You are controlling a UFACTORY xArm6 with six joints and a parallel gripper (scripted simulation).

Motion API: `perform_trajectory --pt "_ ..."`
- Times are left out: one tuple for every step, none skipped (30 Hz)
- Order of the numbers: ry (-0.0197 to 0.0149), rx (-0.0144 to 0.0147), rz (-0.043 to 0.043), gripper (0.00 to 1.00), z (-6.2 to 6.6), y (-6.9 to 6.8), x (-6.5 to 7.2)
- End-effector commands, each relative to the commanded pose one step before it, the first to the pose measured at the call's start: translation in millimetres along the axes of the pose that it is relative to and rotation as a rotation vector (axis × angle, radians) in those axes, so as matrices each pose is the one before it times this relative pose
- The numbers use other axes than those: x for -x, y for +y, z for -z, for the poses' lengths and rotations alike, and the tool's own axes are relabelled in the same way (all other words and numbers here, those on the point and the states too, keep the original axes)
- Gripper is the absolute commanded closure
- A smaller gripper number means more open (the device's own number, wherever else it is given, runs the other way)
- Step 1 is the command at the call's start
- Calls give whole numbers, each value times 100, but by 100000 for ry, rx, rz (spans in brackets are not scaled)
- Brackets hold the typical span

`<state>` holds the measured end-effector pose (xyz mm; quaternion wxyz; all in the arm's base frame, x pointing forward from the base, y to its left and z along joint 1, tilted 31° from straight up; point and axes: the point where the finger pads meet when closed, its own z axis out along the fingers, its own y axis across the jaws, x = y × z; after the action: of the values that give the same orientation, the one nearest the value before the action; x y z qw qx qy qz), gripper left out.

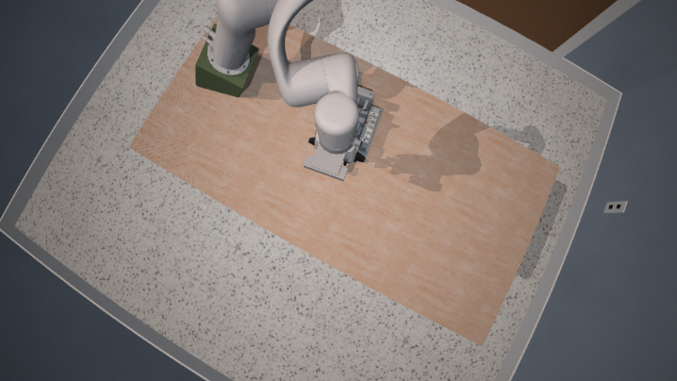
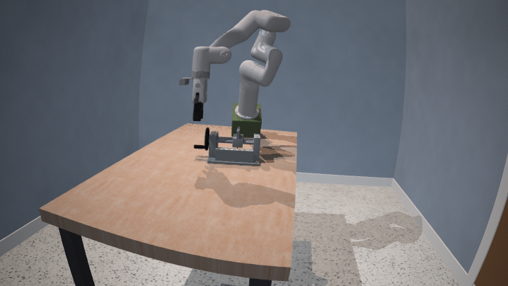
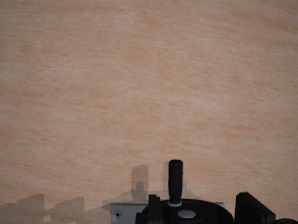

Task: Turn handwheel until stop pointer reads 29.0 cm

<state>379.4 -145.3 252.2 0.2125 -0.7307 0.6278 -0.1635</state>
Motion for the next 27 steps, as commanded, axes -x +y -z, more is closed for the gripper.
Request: perform_trajectory --pt "54 -268 89 43 -1084 -120 -104" --pt "0 0 0 43 -1069 0 0" --pt "1 1 0 43 -1199 1 0" --pt "-2 -2 0 43 -1105 -1 0" --pt "2 2 0 43 -805 1 0" --pt "0 0 0 43 0 0 0" --pt "0 0 0 43 0 0 0" --pt "-1 -1 0 43 -395 -1 0" --pt "2 2 0 43 -70 1 0" --pt "0 0 0 43 0 0 0" --pt "0 0 0 43 0 0 0" --pt "0 0 0 43 0 0 0" --pt "0 0 0 43 0 0 0" --pt "0 0 0 43 0 0 0" --pt "0 0 0 43 0 0 0" --pt "0 0 0 43 0 0 0" --pt "0 0 0 43 0 0 0" --pt "0 0 0 43 -2 0 0" --pt "0 0 0 43 -11 0 0" --pt "-1 -1 0 43 -27 0 0" --pt "-1 -1 0 43 -50 0 0" --pt "-1 -1 0 43 -78 0 0" --pt "0 0 0 43 0 0 0" --pt "0 0 0 43 0 0 0" --pt "0 0 0 43 -109 0 0" --pt "2 2 0 43 -142 1 0" --pt "-1 -1 0 43 -175 -1 0"
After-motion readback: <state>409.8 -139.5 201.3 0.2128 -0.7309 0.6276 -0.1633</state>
